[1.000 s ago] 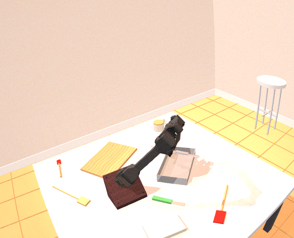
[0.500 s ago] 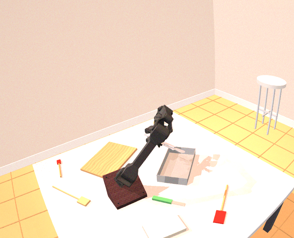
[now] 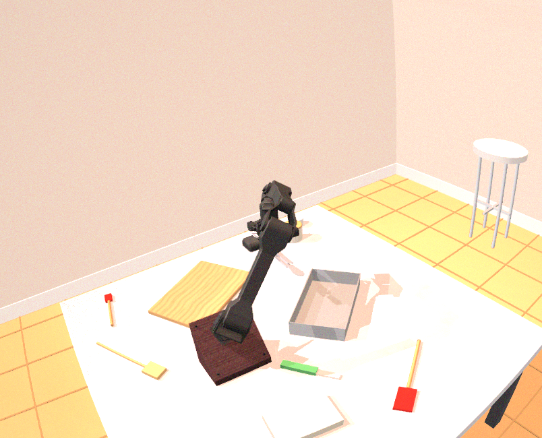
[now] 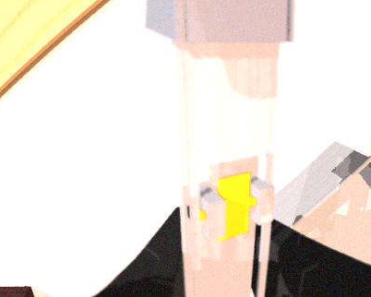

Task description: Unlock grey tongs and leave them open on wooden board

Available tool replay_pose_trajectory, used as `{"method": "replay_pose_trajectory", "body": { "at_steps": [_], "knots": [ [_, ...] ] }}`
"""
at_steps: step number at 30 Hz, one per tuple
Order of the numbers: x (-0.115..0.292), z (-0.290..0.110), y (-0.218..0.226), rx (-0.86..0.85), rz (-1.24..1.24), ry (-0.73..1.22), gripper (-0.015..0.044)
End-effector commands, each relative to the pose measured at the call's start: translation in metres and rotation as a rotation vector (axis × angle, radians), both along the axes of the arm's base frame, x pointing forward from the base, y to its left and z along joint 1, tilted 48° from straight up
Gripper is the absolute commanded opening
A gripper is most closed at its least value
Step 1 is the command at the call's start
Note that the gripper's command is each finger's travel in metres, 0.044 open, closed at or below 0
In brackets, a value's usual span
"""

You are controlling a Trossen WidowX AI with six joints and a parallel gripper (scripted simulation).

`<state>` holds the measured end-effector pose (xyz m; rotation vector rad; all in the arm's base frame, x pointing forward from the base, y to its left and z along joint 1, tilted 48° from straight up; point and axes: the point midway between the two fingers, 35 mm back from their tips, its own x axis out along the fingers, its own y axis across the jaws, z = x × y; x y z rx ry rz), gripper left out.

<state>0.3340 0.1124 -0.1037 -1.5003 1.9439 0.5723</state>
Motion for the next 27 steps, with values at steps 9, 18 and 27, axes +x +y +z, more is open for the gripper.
{"method": "replay_pose_trajectory", "body": {
  "at_steps": [9, 18, 27],
  "knots": [
    [-0.02, -0.021, 0.042, -0.038, -0.12, -0.127, -0.015],
    [-0.031, -0.029, 0.057, -0.042, -0.164, -0.176, -0.015],
    [-0.071, -0.051, 0.099, -0.061, -0.309, -0.319, -0.015]
  ]
}}
